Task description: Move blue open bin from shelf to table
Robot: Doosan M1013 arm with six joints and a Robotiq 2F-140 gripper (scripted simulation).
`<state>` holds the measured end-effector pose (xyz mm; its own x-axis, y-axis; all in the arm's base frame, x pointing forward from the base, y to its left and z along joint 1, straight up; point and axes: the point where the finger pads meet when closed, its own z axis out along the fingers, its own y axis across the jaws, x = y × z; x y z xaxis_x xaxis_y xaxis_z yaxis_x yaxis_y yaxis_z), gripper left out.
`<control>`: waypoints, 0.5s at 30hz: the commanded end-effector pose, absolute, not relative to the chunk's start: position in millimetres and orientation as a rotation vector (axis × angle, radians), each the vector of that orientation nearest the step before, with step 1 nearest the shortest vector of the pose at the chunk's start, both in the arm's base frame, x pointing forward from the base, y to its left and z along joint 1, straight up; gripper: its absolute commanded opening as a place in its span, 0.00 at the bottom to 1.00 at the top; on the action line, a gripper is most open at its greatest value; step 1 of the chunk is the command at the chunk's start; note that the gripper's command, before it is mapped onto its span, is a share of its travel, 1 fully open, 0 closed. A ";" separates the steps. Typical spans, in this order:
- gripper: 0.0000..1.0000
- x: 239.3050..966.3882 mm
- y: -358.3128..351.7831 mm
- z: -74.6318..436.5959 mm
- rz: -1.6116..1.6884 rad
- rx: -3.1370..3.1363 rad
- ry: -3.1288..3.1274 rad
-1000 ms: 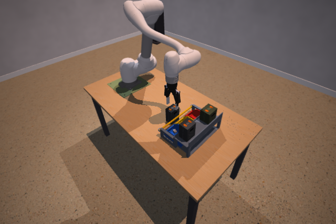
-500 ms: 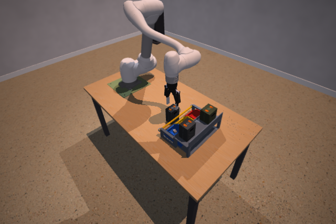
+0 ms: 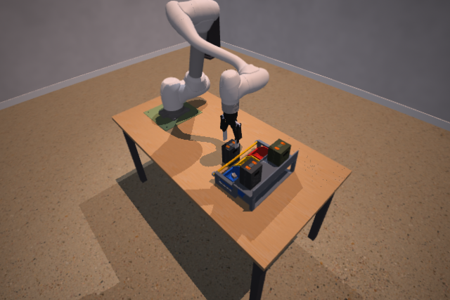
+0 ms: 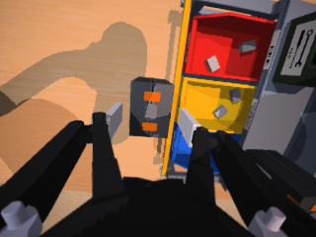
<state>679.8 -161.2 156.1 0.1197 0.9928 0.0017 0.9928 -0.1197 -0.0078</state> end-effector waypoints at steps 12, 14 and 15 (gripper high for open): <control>0.57 679.0 -161.3 133.6 0.007 -2.345 -2.080; 0.57 679.0 -161.3 133.6 0.007 -2.345 -2.080; 0.57 678.9 -161.3 128.1 0.007 -2.345 -2.080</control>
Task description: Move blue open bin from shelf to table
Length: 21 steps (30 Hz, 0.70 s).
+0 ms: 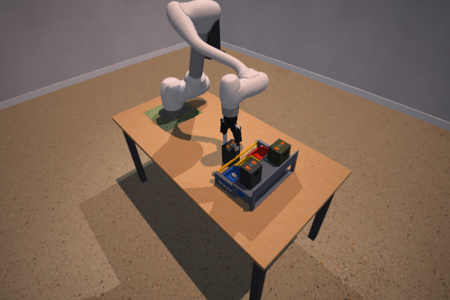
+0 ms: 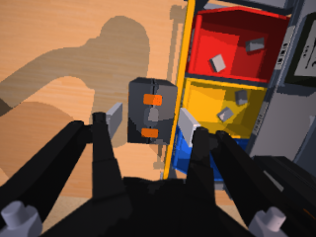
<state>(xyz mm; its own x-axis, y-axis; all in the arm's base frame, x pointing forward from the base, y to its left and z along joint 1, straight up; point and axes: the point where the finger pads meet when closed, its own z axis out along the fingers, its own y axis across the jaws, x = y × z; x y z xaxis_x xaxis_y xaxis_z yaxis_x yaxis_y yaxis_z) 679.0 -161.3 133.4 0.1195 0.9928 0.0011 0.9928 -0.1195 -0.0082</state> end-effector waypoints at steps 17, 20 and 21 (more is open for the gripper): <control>0.57 678.8 -161.2 106.3 0.007 -2.345 -2.080; 0.57 678.8 -161.2 107.5 0.007 -2.345 -2.080; 0.57 678.8 -161.2 107.9 0.007 -2.345 -2.080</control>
